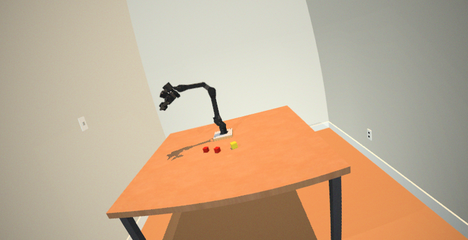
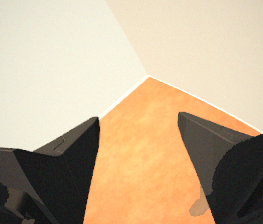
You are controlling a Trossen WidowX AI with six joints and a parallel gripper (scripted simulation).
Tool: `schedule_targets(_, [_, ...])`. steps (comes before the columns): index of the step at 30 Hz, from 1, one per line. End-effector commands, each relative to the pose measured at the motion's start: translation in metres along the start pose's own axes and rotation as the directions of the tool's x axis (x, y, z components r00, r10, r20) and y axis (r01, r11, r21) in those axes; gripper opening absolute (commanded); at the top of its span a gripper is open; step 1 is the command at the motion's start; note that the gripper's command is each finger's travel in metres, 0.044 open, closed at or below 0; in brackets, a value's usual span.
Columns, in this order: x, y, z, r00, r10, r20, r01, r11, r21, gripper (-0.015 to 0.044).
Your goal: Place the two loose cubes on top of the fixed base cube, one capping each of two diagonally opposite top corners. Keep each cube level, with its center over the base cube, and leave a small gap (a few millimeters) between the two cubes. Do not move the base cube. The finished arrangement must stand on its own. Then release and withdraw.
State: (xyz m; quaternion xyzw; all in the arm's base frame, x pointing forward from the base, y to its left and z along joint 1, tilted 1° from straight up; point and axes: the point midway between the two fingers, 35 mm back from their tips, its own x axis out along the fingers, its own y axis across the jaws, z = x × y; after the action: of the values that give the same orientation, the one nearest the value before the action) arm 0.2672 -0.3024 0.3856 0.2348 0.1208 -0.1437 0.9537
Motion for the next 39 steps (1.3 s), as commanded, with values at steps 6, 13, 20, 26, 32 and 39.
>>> schedule_targets(6, [0.058,0.022,-0.101,0.937,-0.07,-0.341,-0.094,0.893,-0.44,0.0265])
schedule_targets(13, [0.072,0.042,-0.174,0.812,-0.129,-0.569,-0.354,0.668,-0.655,0.0265])
schedule_targets(20, [0.066,0.061,-0.241,0.625,-0.218,-0.749,-0.681,0.317,-0.66,0.0265])
schedule_targets(26, [0.046,0.074,-0.291,0.432,-0.328,-0.84,-0.895,-0.042,-0.444,0.0265])
schedule_targets(32, [0.03,0.079,-0.315,0.313,-0.408,-0.857,-0.942,-0.248,-0.226,0.0265])
schedule_targets(39, [0.03,0.079,-0.315,0.313,-0.408,-0.857,-0.942,-0.248,-0.226,0.0265])
